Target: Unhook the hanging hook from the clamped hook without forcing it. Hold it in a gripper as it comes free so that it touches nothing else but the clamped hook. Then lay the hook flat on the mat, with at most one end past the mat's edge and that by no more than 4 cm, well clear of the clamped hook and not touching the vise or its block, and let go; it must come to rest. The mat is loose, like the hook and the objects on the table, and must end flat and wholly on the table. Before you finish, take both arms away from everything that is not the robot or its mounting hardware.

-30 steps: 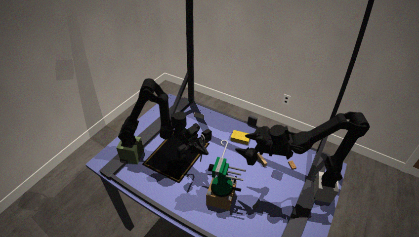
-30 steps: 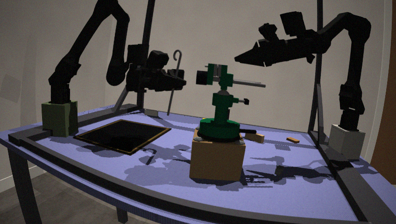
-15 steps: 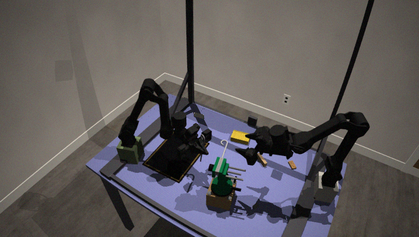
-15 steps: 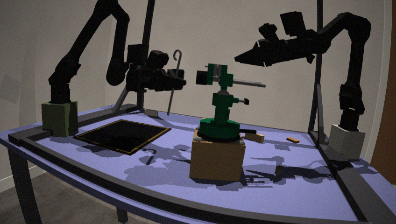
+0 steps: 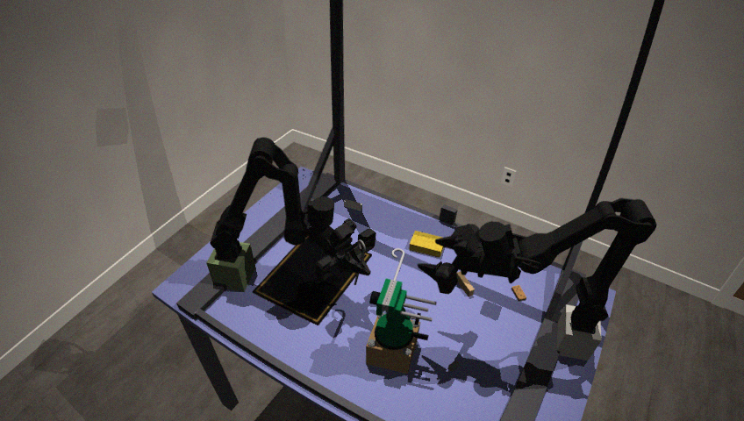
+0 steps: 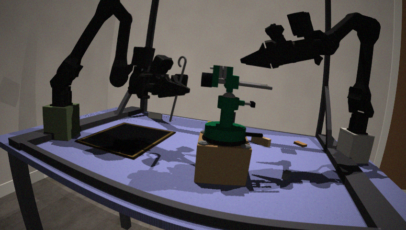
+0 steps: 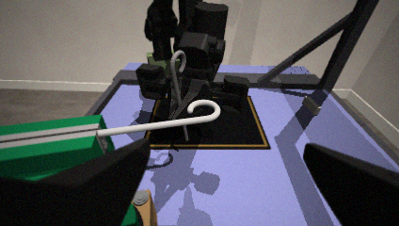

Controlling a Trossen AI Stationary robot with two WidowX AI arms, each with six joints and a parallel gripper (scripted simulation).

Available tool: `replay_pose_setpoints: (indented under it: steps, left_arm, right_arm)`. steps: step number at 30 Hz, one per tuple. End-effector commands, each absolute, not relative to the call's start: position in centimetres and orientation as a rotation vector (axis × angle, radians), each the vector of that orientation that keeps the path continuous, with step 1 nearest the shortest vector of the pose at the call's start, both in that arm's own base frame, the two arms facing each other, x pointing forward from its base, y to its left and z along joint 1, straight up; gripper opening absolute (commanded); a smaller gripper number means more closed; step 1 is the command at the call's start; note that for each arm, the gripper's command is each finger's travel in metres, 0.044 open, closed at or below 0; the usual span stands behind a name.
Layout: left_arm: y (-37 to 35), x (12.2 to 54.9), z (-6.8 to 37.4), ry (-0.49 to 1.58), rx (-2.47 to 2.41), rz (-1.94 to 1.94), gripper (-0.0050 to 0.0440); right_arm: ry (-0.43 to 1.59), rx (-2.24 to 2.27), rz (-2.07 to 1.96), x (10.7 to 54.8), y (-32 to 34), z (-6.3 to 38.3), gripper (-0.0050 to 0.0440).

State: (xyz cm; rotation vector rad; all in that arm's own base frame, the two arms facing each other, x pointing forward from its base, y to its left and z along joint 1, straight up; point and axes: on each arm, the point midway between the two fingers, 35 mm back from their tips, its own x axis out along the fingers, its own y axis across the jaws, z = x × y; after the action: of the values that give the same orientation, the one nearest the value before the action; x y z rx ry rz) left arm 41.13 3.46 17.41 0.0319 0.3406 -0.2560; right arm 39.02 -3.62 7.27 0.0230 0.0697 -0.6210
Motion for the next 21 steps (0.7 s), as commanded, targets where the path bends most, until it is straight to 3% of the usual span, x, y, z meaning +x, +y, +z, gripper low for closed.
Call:
replay_pose_setpoints:
  steps: [1,21]
  left_arm:
    - [3.5,41.3,18.4,0.317,0.046,-0.257,0.044]
    - [3.5,41.3,18.4,0.317,0.046,-0.257,0.044]
  right_arm:
    - [0.064,0.061,-0.612,39.0,-2.8,7.8,0.0]
    - [0.179,0.131,-0.589,37.9,0.3,5.4,0.0]
